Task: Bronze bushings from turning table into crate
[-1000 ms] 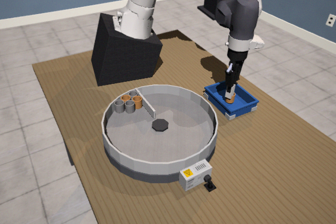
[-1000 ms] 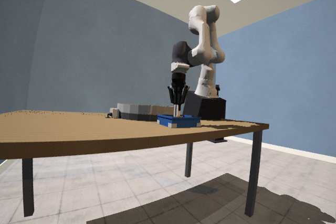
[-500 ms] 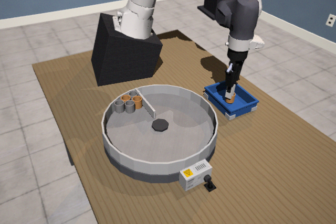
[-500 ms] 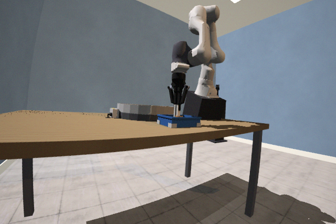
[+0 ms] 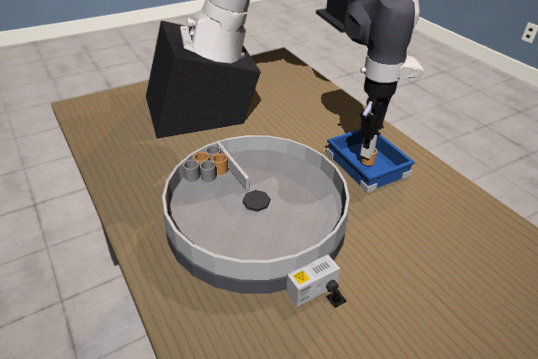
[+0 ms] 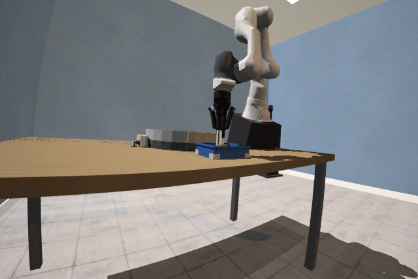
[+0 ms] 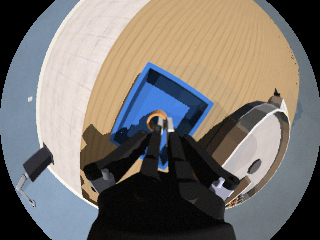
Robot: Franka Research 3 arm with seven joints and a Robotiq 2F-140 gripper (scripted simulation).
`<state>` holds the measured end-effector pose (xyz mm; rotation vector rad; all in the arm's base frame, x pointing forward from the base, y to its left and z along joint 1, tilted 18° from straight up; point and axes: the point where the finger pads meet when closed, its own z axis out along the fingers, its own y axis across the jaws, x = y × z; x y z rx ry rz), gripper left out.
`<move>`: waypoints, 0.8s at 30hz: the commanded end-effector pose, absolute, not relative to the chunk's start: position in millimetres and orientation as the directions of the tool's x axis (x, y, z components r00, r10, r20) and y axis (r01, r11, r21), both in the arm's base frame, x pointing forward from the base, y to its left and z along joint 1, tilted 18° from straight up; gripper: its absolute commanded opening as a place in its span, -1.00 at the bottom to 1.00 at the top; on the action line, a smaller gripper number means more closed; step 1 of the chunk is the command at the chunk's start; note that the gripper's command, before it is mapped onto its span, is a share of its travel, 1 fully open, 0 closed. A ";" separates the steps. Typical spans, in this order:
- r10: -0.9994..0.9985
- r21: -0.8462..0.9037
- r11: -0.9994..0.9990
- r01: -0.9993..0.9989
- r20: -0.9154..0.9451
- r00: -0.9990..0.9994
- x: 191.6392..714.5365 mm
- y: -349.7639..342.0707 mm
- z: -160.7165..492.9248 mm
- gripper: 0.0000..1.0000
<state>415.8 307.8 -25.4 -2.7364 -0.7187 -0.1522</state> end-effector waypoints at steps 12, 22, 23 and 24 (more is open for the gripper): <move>0.458 -0.266 -0.829 0.492 0.180 0.870 417.3 308.0 -26.6 -1.00; 0.458 -0.266 -0.829 0.492 0.180 0.870 417.3 309.0 -29.9 -1.00; 0.458 -0.266 -0.829 0.492 0.180 0.870 417.3 309.1 -30.2 -1.00; 0.458 -0.266 -0.829 0.492 0.180 0.870 417.3 309.1 -30.4 -1.00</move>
